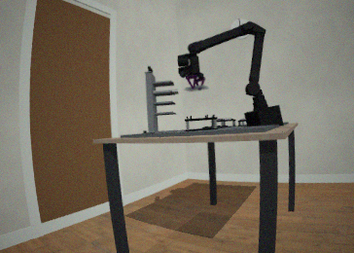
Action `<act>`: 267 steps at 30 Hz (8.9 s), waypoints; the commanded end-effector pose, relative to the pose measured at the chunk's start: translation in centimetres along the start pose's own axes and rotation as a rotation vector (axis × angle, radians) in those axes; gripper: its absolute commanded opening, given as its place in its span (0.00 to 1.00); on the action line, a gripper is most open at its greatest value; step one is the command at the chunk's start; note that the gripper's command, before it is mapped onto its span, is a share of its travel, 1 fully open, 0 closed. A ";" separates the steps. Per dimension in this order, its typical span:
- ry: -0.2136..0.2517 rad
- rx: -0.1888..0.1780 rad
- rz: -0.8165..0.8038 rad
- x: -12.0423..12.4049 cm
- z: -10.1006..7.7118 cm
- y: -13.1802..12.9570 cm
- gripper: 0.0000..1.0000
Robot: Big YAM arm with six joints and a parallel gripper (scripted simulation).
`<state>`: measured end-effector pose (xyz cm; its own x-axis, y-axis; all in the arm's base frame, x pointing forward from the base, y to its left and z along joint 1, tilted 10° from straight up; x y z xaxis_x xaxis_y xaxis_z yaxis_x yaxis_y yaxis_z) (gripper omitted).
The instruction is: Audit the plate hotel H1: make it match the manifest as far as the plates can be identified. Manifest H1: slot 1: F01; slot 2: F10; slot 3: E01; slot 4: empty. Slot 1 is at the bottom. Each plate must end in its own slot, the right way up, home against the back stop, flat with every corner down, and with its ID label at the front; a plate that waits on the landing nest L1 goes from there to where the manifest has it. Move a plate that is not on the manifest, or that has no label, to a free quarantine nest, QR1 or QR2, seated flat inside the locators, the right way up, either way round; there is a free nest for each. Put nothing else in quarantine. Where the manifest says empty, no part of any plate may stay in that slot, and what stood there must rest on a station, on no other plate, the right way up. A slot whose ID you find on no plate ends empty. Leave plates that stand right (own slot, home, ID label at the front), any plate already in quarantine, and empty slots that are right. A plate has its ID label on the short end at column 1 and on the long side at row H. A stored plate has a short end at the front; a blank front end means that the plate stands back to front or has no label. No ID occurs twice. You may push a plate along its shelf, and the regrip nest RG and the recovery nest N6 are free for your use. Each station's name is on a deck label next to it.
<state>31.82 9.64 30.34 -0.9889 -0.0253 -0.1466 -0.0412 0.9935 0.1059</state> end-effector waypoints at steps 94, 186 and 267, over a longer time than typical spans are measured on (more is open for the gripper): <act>-0.065 0.019 0.483 -1.3 -2.4 -28.2 0.86; -0.058 0.050 0.989 16.7 -2.4 -49.7 0.86; -0.040 0.058 1.500 40.7 -2.4 -54.7 0.86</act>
<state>-4.72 -43.83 19.06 -0.0971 0.9903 0.0990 0.9847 0.0811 0.1542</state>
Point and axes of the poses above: the point where the finger pads meet when closed, its own z axis out along the fingers, its own y axis across the jaws, x = y × z, the point moved 9 cm from there along -z, back along the fingers, and after that the axes turned 8 degrees about -z, right-handed, at the moved point
